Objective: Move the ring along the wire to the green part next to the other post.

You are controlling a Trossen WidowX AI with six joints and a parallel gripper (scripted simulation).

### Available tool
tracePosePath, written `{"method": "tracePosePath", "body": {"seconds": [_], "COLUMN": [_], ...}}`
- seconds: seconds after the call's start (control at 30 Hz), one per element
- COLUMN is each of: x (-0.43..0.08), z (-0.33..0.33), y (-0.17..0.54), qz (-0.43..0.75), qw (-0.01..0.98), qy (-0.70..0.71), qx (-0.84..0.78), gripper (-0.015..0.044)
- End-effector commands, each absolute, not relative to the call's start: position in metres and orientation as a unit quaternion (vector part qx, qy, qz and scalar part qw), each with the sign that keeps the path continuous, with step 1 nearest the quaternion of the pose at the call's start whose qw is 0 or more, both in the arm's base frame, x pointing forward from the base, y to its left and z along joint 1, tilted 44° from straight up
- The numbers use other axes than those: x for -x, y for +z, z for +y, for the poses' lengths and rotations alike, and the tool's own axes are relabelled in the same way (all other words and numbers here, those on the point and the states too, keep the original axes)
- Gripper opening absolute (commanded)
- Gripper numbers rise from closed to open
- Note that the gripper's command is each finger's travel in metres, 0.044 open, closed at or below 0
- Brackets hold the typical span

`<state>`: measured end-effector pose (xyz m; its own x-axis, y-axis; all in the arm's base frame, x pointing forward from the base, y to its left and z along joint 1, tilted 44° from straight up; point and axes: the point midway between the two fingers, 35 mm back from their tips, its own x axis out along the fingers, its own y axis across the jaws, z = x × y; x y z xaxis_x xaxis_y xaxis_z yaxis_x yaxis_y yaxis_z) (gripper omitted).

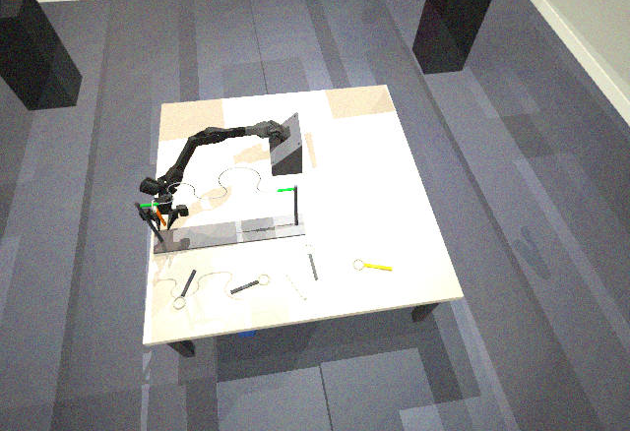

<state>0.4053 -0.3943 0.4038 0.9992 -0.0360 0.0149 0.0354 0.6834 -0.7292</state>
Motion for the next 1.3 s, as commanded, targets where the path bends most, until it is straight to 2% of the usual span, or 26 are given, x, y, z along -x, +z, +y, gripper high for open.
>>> {"method": "tracePosePath", "body": {"seconds": [0.0,0.37,0.77,1.27], "x": [-0.406,-0.406,-0.406,-0.406], "z": [-0.396,-0.396,-0.395,-0.384], "y": [0.401,0.401,0.403,0.411], "qz": [0.003,0.003,0.001,-0.001], "qw": [0.92,0.92,0.918,0.92], "qy": [-0.021,-0.021,-0.019,-0.023], "qx": [0.392,0.392,0.396,0.392], "gripper": [0.016,0.016,-0.015,-0.015]}}
